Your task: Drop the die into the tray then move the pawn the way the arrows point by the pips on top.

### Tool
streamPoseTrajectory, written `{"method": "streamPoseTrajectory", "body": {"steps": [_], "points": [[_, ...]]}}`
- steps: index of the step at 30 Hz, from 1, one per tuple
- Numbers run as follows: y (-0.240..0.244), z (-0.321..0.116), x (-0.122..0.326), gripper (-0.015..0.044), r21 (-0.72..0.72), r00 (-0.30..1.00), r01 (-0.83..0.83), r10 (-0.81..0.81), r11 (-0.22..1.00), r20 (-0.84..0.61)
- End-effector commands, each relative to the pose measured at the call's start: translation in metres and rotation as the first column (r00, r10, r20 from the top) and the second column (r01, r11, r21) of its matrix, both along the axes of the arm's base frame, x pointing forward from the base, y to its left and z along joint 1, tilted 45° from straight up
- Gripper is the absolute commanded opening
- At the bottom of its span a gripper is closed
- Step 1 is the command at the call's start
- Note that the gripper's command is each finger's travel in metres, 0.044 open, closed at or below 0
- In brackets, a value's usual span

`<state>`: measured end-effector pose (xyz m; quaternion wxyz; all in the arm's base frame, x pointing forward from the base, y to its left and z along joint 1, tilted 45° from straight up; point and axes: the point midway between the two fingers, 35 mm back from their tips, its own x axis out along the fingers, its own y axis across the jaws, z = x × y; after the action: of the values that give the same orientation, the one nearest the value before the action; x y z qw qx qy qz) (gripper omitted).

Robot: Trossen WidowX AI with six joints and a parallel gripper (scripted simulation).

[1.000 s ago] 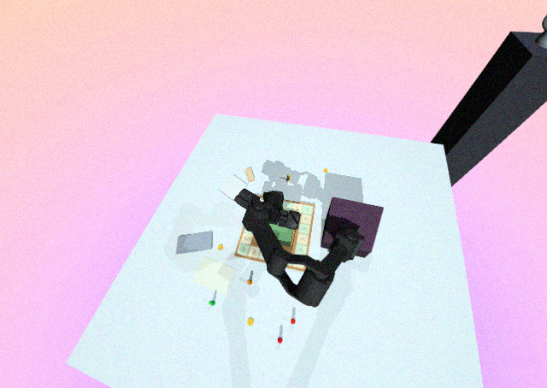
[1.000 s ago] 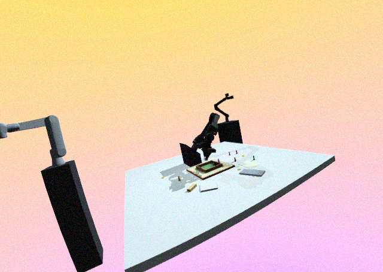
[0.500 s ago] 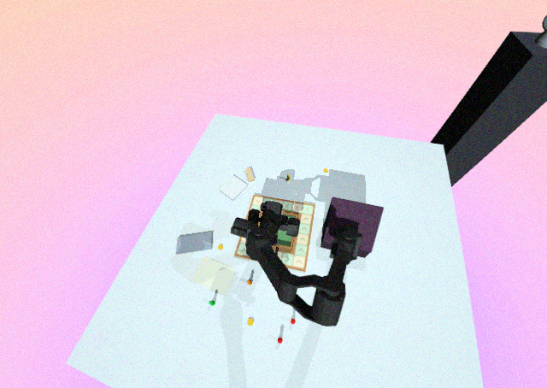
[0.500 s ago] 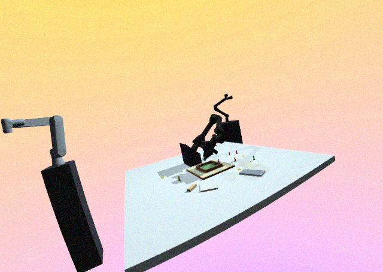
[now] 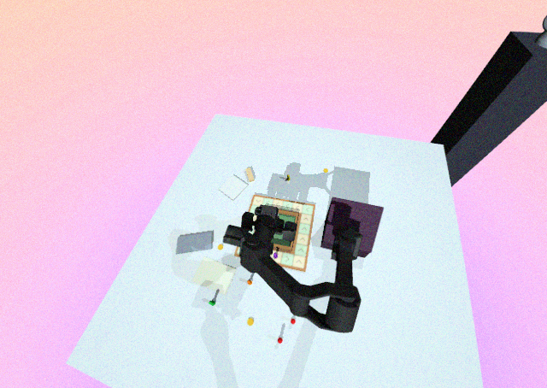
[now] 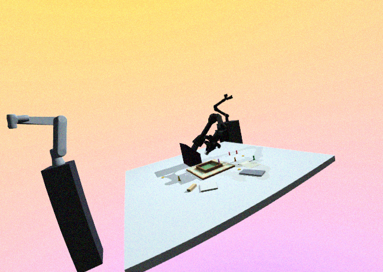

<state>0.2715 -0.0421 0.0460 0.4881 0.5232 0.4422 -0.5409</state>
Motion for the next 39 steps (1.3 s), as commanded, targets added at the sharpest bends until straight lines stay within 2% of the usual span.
{"method": "streamPoseTrajectory", "body": {"steps": [1, 10, 18, 22, 26, 27, 30, 34, 37, 38, 39], "points": [[0.000, -0.001, -0.003, 0.0000, -0.003, 1.000, -0.006, 0.006, 1.000, -0.012], [0.000, 0.000, 0.000, 0.0000, 0.000, 1.000, 0.000, 0.000, 1.000, -0.003], [0.000, 0.000, 0.000, 0.0210, 0.000, 1.000, 0.000, 0.000, 1.000, -0.003], [-0.026, 0.025, -0.004, 0.0315, -0.005, 1.000, -0.005, 0.005, 1.000, -0.011], [-0.028, 0.026, -0.005, 0.0420, 0.012, 1.000, -0.009, 0.009, 1.000, -0.017], [-0.026, 0.020, -0.006, 0.0440, 0.064, 0.999, -0.018, 0.020, 0.998, -0.030], [-0.015, -0.007, -0.009, 0.0440, 0.363, 0.997, -0.042, 0.062, 0.931, -0.043], [-0.008, -0.025, -0.004, 0.0440, 0.697, 0.997, -0.057, 0.012, 0.715, 0.070], [-0.009, -0.027, -0.002, 0.0440, 0.739, 0.995, -0.064, -0.013, 0.670, 0.098], [-0.011, -0.029, -0.007, 0.0440, 0.682, 0.999, -0.035, 0.007, 0.731, 0.044], [-0.011, -0.029, -0.007, 0.0440, 0.682, 0.999, -0.035, 0.007, 0.731, 0.044]]}}
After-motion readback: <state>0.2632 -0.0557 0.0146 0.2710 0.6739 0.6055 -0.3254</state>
